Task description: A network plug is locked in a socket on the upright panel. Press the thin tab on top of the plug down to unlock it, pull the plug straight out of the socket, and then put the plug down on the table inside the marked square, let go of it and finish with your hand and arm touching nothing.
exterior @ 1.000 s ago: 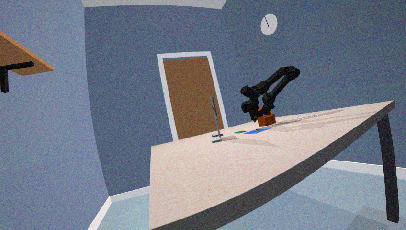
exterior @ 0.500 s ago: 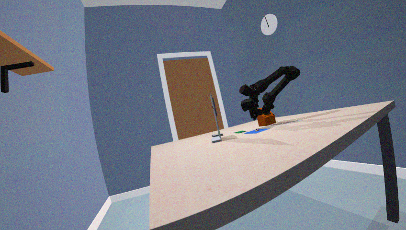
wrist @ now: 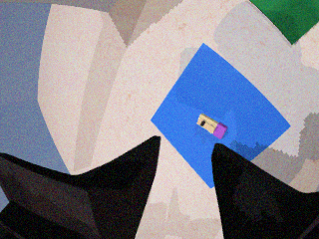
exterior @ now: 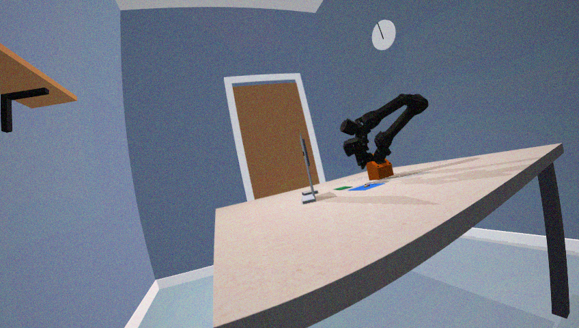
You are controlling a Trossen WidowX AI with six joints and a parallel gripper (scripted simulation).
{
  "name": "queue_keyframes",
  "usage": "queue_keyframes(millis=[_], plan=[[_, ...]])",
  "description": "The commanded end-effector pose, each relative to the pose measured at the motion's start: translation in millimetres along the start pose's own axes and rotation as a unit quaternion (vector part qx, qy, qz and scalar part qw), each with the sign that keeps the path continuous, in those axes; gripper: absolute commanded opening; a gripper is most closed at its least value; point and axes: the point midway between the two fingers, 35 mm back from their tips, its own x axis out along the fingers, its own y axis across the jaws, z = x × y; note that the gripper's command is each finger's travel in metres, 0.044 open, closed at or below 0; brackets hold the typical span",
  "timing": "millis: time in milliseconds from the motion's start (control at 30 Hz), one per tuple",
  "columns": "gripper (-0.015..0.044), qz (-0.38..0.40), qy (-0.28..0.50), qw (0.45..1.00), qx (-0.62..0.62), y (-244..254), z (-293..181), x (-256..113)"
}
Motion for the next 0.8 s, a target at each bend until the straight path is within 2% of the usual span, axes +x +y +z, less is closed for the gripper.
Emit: queue_keyframes(millis=[0, 767], plan=[[0.0156, 0.002, 0.002, 1.000, -0.002, 2, -1, -3], [0.0156, 0.014, 0.008, 1.000, 0.000, 13, -6, -21]])
